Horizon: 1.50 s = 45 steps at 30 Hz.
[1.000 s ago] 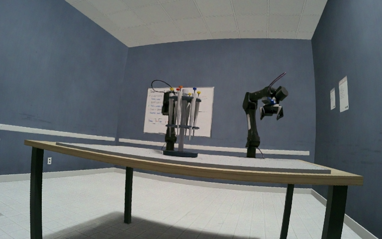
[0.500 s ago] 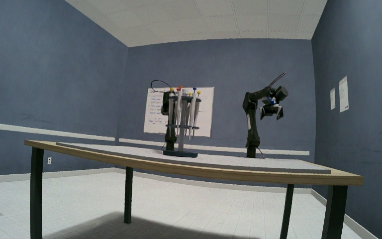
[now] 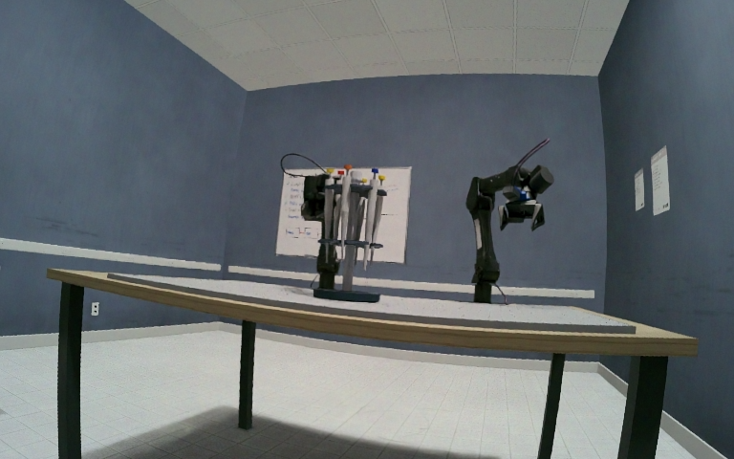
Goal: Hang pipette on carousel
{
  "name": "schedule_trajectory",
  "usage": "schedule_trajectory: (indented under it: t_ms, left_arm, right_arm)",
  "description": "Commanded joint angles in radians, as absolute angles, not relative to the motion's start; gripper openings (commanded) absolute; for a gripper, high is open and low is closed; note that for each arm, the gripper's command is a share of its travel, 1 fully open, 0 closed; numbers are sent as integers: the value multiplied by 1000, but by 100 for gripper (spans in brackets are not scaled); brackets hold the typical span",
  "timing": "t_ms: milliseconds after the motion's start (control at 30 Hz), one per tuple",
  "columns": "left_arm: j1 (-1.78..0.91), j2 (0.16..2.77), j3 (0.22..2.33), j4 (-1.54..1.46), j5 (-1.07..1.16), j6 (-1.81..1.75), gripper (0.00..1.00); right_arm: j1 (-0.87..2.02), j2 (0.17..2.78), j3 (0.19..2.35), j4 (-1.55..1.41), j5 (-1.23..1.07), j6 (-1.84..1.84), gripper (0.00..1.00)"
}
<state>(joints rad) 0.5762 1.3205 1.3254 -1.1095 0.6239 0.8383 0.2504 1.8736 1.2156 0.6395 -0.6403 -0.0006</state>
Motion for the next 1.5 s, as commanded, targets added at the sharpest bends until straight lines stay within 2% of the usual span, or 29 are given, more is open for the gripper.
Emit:
schedule_trajectory:
  t_ms: [0,1333,1467]
  left_arm:
    - [582,1316,1340,-1097,644,847,100]
    - [582,1316,1340,-1097,644,847,100]
    - [582,1316,1340,-1097,644,847,100]
  right_arm:
    - [264,1842,1252,641,-671,1,12]
    - [264,1842,1251,642,-671,2,12]
    - [199,1933,1323,621,-849,4,12]
